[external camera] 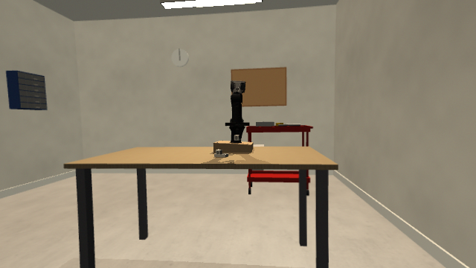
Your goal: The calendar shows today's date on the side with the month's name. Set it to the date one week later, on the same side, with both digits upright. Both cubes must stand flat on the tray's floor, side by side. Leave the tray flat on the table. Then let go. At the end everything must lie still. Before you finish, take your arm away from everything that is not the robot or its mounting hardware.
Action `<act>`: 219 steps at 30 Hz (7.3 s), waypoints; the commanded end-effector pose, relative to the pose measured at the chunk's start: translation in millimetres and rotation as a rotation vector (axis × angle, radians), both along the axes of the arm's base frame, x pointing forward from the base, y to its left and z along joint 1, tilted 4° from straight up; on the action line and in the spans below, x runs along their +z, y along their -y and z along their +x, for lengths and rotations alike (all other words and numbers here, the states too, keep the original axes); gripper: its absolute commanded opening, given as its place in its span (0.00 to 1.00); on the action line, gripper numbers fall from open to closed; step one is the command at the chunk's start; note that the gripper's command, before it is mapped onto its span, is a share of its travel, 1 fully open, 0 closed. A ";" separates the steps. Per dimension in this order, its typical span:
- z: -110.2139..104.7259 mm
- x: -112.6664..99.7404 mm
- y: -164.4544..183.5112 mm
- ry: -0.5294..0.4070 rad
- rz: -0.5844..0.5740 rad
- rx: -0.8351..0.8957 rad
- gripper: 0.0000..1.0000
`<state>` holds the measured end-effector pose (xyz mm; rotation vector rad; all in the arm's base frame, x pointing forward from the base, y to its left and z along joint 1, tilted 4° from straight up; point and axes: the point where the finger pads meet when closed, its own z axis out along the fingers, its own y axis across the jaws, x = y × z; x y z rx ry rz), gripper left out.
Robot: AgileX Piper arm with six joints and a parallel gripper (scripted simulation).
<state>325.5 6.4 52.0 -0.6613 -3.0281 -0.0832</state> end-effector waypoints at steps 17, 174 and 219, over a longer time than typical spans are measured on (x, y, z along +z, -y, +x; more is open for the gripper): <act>-0.2 -6.4 -0.3 -0.003 -0.001 0.001 0.33; -3.4 -99.7 -6.1 -0.002 0.000 0.001 0.33; -0.9 -68.2 -3.9 0.005 -0.001 0.000 0.59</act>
